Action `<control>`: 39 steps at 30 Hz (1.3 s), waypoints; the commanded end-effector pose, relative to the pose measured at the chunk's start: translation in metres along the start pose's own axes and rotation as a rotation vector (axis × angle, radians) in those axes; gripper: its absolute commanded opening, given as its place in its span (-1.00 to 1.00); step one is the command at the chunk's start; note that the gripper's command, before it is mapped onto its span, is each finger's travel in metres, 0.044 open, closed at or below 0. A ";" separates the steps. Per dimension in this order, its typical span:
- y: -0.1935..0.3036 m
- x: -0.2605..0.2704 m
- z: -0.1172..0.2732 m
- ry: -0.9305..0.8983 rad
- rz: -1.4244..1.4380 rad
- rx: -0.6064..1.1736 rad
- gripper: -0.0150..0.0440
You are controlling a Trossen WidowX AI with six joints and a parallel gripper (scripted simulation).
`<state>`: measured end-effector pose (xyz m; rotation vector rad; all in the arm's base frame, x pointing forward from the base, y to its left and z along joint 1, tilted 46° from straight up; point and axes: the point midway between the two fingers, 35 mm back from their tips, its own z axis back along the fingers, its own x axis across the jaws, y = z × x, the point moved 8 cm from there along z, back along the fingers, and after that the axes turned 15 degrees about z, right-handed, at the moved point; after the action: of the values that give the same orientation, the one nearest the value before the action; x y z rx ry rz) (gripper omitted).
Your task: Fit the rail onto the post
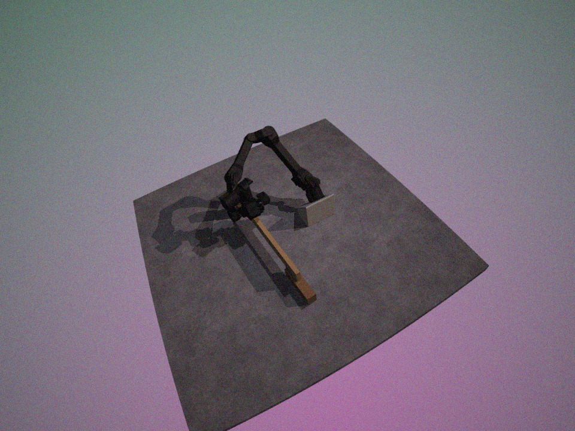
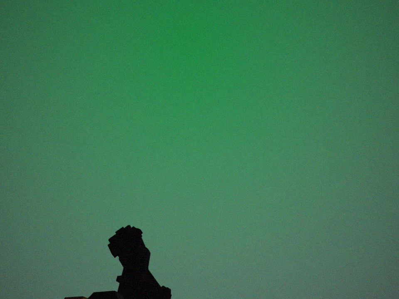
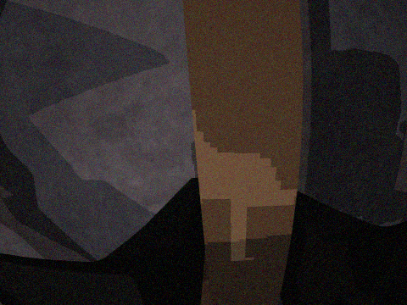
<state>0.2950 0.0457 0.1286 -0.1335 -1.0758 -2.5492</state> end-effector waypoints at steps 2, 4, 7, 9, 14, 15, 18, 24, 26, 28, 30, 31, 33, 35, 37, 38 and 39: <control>0.002 0.000 0.001 0.003 0.001 0.002 -0.49; 0.003 0.000 0.001 0.003 0.001 0.002 -0.49; 0.004 0.000 0.002 0.003 0.001 0.002 -0.49; 0.004 0.000 0.002 0.003 0.001 0.002 -0.49; 0.006 0.001 0.002 0.003 0.001 0.002 -0.49; 0.006 0.001 0.002 0.003 0.001 0.002 -0.49; 0.007 0.001 0.002 0.003 0.001 0.002 -0.49; 0.009 0.001 0.002 0.003 0.001 0.003 -0.49; 0.009 0.002 0.002 0.003 0.001 0.003 -0.49; 0.010 0.002 0.002 0.003 0.001 0.003 -0.49; 0.011 0.002 0.002 0.003 0.001 0.003 -0.49; 0.011 0.002 0.002 0.003 0.001 0.003 -0.49; 0.012 0.002 0.001 0.003 0.001 0.003 -0.49; 0.012 0.002 0.001 0.003 0.001 0.003 -0.49; 0.013 0.003 0.001 0.003 0.001 0.003 -0.49; 0.013 0.003 0.001 0.003 0.001 0.003 -0.49; 0.013 0.003 0.001 0.003 0.001 0.003 -0.49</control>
<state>0.2965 0.0375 0.1374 -0.1331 -1.0767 -2.5492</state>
